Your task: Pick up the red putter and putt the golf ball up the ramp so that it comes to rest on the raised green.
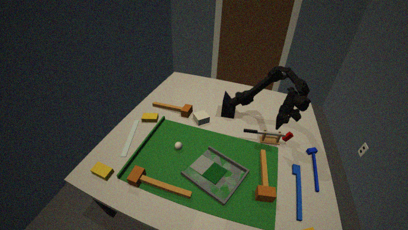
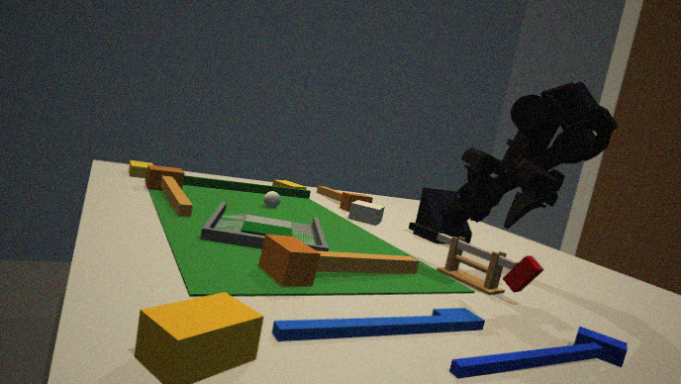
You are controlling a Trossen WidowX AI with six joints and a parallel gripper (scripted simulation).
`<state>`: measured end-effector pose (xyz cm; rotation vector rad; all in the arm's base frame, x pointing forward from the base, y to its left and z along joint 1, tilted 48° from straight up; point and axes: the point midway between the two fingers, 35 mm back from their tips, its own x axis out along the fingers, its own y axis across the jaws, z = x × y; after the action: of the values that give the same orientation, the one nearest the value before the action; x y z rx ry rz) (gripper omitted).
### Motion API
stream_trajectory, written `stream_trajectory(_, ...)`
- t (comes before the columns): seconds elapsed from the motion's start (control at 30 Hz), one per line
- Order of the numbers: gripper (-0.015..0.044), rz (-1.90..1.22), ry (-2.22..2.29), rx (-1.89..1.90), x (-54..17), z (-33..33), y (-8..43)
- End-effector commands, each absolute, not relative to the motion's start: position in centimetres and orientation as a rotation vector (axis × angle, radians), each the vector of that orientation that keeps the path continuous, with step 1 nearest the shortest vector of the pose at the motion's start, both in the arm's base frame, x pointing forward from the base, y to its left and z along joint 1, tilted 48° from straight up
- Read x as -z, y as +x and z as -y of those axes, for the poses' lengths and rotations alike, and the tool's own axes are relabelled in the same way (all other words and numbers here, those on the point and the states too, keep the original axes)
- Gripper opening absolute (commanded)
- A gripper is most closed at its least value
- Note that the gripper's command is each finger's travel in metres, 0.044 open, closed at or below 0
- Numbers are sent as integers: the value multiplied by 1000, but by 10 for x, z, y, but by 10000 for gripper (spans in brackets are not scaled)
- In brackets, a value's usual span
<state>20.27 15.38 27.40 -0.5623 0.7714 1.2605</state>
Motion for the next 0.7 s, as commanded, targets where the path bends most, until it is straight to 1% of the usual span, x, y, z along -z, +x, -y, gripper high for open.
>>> stream_trajectory(0.0, 440, -759, -602, -1490, -214, -129, 220)
stream_trajectory(0.27, 440, -573, -551, -1679, -169, -100, 227)
stream_trajectory(0.5, 440, -314, -477, -1722, -140, -75, 228)
stream_trajectory(0.67, 440, -288, -471, -1719, -139, -75, 229)
